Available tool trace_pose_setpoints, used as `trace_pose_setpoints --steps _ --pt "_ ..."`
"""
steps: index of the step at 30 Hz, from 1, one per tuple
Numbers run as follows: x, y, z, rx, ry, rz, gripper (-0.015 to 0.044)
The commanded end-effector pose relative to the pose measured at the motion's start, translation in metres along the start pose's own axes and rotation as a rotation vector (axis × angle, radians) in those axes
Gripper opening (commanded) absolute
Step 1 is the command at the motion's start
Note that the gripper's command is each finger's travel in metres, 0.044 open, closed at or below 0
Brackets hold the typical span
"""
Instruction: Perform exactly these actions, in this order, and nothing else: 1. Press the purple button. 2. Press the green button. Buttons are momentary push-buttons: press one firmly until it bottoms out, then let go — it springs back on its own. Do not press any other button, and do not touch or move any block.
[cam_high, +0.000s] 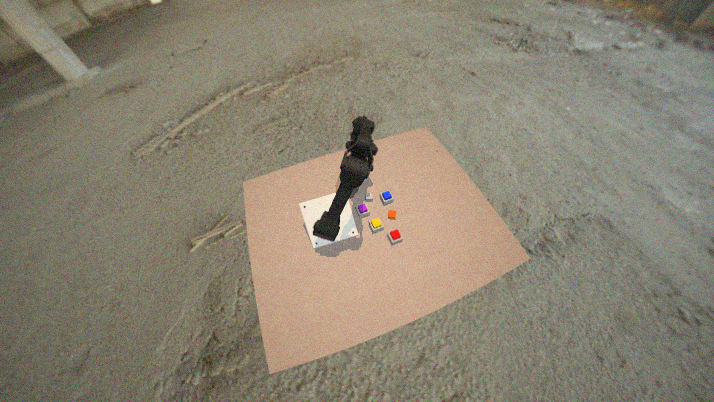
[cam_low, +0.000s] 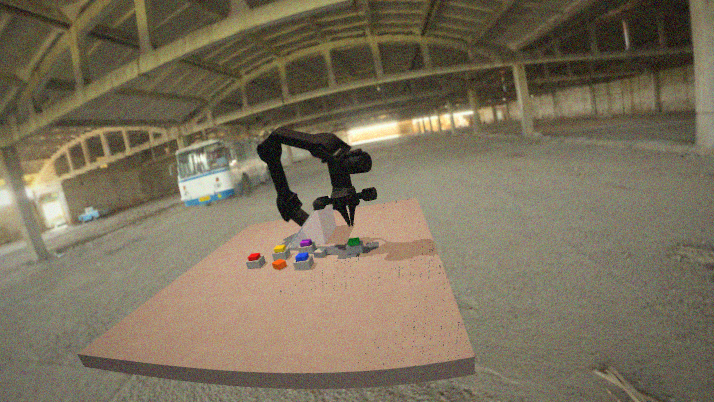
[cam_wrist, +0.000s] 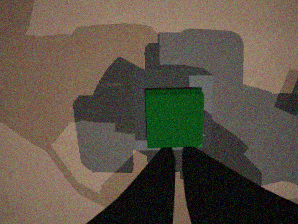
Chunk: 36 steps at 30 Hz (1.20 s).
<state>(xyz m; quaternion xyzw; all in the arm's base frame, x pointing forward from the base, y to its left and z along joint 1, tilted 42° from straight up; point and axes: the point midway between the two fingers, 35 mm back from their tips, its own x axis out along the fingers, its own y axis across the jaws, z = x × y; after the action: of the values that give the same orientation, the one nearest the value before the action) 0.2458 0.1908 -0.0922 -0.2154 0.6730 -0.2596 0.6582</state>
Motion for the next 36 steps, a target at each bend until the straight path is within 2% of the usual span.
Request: trace_pose_setpoints --steps 1,24,36 --pt "0.020 -0.003 -0.003 -0.008 0.004 -0.017 0.0020" --pt "0.051 -0.004 -0.003 -0.008 0.003 -0.018 0.0020" --pt "0.052 -0.004 -0.003 -0.008 0.003 -0.018 0.0020"
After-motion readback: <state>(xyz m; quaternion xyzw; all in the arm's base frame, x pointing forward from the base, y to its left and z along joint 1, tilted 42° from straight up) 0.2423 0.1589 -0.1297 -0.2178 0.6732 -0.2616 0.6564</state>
